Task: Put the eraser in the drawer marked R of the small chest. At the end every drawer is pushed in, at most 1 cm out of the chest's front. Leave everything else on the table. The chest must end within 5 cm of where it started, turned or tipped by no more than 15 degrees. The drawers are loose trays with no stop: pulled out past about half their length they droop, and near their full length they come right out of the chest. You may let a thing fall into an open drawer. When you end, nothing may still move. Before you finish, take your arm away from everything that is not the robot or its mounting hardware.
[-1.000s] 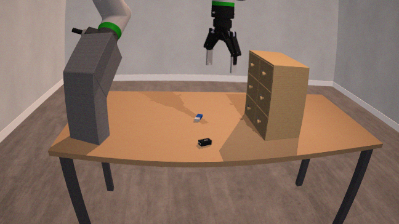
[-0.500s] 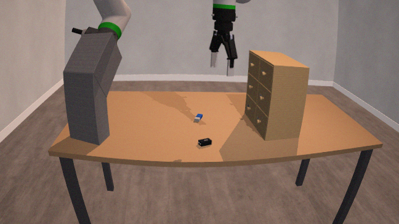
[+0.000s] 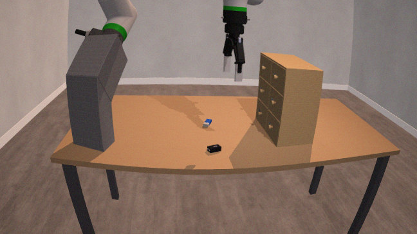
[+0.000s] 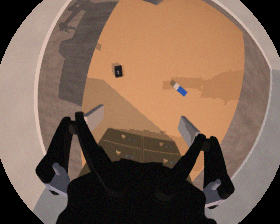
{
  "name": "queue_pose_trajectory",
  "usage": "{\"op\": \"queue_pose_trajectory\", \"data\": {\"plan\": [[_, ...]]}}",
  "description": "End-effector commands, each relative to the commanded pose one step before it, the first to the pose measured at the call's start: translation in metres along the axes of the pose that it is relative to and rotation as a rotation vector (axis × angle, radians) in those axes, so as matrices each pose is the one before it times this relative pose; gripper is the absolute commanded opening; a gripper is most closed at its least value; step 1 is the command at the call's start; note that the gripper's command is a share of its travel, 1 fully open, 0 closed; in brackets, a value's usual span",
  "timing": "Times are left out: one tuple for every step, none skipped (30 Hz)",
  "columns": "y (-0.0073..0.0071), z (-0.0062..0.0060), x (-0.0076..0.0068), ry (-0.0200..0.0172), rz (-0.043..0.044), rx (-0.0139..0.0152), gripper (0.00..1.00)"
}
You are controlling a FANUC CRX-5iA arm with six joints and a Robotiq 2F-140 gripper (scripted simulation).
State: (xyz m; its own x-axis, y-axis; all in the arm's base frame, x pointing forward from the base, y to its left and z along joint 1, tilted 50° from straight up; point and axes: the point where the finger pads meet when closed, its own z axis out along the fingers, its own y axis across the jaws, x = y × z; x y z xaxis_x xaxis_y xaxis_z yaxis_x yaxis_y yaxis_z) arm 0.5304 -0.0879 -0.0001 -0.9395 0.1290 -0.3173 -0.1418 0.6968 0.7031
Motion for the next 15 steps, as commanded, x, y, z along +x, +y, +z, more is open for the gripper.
{"op": "queue_pose_trajectory", "data": {"plan": [[0.00019,0.00129,-0.00084,0.00014,0.03319,0.00080,1.00],[0.00007,0.00029,-0.00014,-0.00001,0.00614,0.00001,1.00],[0.00007,0.00027,-0.00013,-0.00001,0.00569,0.00001,1.00],[0.00006,0.00025,-0.00012,-0.00001,0.00526,0.00001,1.00],[0.00006,0.00023,-0.00011,-0.00001,0.00484,0.00001,1.00],[0.00005,0.00021,-0.00010,-0.00001,0.00444,0.00001,1.00],[0.00000,0.00000,0.00000,0.00000,0.00000,0.00000,1.00],[0.00000,0.00000,0.00000,0.00000,0.00000,0.00000,1.00],[0.00005,0.00019,-0.00009,-0.00001,0.00404,0.00001,1.00],[0.00004,0.00017,-0.00008,-0.00001,0.00366,0.00001,1.00],[0.00004,0.00015,-0.00007,0.00000,0.00329,0.00001,1.00],[0.00004,0.00014,-0.00006,0.00000,0.00294,0.00001,1.00],[0.00003,0.00012,-0.00006,0.00000,0.00260,0.00000,1.00],[0.00003,0.00011,-0.00005,0.00000,0.00228,0.00000,1.00],[0.00003,0.00009,-0.00004,0.00000,0.00198,0.00000,1.00]]}}
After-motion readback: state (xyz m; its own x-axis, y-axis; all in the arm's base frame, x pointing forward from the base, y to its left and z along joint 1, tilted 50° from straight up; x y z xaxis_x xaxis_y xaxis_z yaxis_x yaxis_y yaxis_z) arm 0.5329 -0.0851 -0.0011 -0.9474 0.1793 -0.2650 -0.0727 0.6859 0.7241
